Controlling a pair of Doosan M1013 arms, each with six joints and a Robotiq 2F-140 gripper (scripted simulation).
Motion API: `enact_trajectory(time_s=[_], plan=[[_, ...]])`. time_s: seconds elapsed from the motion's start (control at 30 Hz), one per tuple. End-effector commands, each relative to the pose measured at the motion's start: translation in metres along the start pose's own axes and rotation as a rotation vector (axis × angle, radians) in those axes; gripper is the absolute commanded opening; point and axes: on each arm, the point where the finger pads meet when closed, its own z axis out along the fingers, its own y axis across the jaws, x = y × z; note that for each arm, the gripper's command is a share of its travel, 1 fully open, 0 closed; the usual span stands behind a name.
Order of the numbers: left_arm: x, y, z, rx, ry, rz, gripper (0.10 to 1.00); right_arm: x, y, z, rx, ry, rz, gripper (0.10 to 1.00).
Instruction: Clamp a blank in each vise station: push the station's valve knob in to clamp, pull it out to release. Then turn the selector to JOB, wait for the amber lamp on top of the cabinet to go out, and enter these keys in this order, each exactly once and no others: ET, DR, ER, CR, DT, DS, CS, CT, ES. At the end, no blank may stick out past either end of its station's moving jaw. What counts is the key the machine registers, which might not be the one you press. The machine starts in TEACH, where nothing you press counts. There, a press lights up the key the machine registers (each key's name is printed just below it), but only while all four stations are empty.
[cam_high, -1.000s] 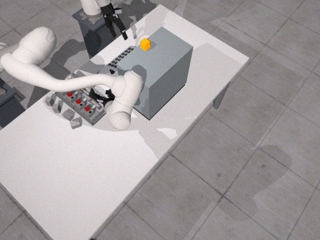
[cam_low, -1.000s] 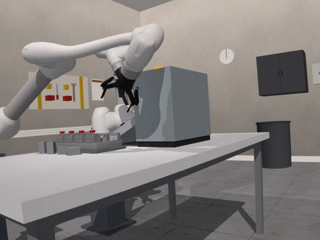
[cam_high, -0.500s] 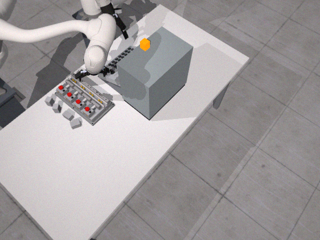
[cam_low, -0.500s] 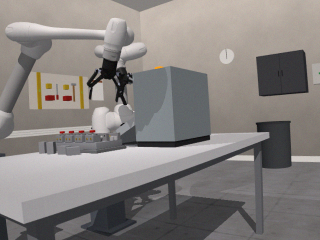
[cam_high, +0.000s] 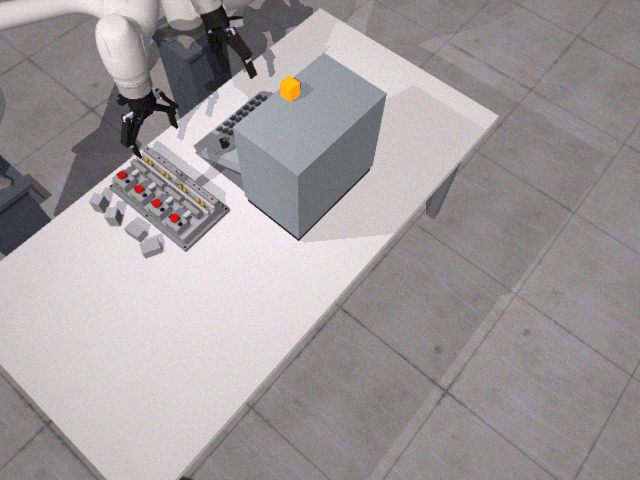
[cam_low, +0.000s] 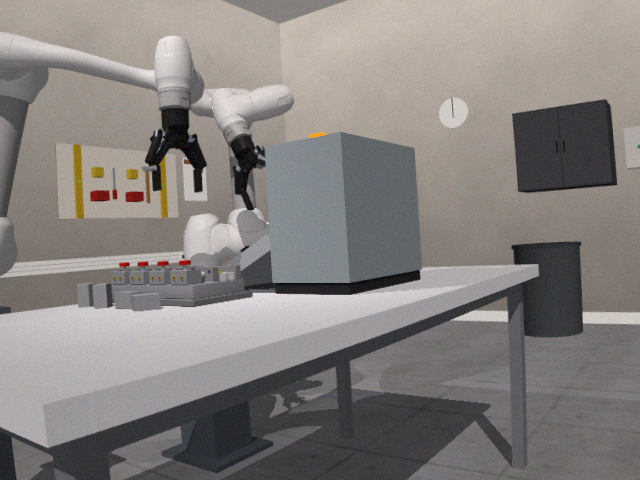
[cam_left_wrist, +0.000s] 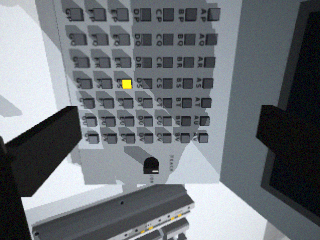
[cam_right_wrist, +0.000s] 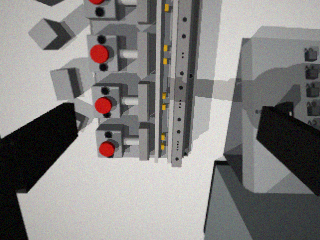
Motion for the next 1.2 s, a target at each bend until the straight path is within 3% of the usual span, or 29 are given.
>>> enact_trajectory(time_s=[0.0,0.03,0.63,0.67,0.73,0.83,1.03,1.1,1.13,1.17], plan=[[0.000,0.000,0.000,-0.001,0.000,0.000,1.000,0.000,0.000,-0.001,-0.002,-0.002,0.000,1.000],[0.000,0.000,0.000,-0.001,0.000,0.000,1.000,0.000,0.000,-0.001,-0.002,-0.002,0.000,0.099],[0.000,0.000,0.000,-0.001,0.000,0.000,1.000,0.000,0.000,-0.001,-0.002,-0.002,0.000,0.099],[0.000,0.000,0.000,-0.001,0.000,0.000,1.000,0.000,0.000,-0.001,-0.002,-0.002,0.001,0.460],[0.000,0.000,0.000,-0.001,0.000,0.000,1.000,0.002,-0.005,-0.001,-0.002,-0.002,0.025,0.460],[0.000,0.000,0.000,-0.001,0.000,0.000,1.000,0.017,-0.031,0.001,-0.002,-0.002,0.162,0.460],[0.000,0.000,0.000,-0.001,0.000,0.000,1.000,0.081,-0.126,0.021,-0.001,0.004,0.634,0.460],[0.000,0.000,0.000,-0.001,0.000,0.000,1.000,0.081,-0.126,0.021,-0.001,0.004,0.634,0.460],[0.000,0.000,0.000,-0.001,0.000,0.000,1.000,0.110,-0.163,0.032,-0.001,0.004,0.825,0.460],[0.000,0.000,0.000,-0.001,0.000,0.000,1.000,0.118,-0.169,0.036,0.000,0.008,0.868,0.460]])
